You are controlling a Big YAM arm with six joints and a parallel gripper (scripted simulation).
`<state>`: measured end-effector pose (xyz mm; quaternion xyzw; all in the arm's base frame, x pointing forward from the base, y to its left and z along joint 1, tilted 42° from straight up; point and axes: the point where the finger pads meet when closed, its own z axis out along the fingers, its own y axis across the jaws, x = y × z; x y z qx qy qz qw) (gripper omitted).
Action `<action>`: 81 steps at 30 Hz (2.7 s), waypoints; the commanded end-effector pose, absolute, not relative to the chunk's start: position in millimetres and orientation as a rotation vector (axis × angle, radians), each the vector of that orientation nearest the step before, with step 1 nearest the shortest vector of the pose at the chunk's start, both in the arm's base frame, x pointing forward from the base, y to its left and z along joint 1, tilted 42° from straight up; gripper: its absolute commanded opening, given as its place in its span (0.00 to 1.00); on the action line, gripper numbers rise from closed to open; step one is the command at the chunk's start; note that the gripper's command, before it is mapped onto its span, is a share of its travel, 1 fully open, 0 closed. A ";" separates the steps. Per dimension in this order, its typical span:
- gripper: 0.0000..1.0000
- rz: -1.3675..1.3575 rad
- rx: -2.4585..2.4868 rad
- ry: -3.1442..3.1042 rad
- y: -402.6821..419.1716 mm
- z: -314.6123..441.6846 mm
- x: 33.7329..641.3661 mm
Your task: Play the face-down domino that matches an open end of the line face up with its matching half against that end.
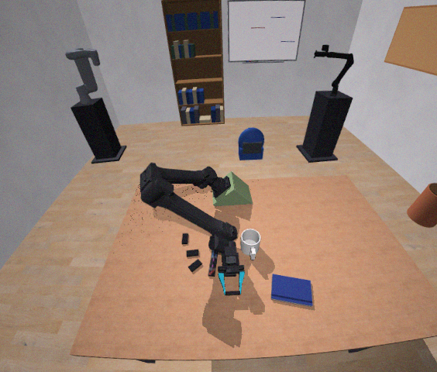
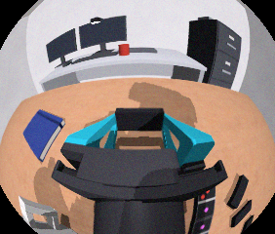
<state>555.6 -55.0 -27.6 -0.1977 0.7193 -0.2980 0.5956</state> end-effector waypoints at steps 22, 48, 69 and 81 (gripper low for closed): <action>0.75 -0.691 -0.459 1.661 -53.3 -24.3 557.1; 0.75 -0.691 -0.459 1.661 -53.3 -24.3 557.1; 0.75 -0.696 -0.470 1.665 -33.7 -5.6 527.7; 0.75 -0.689 -0.475 1.634 -14.9 13.0 509.2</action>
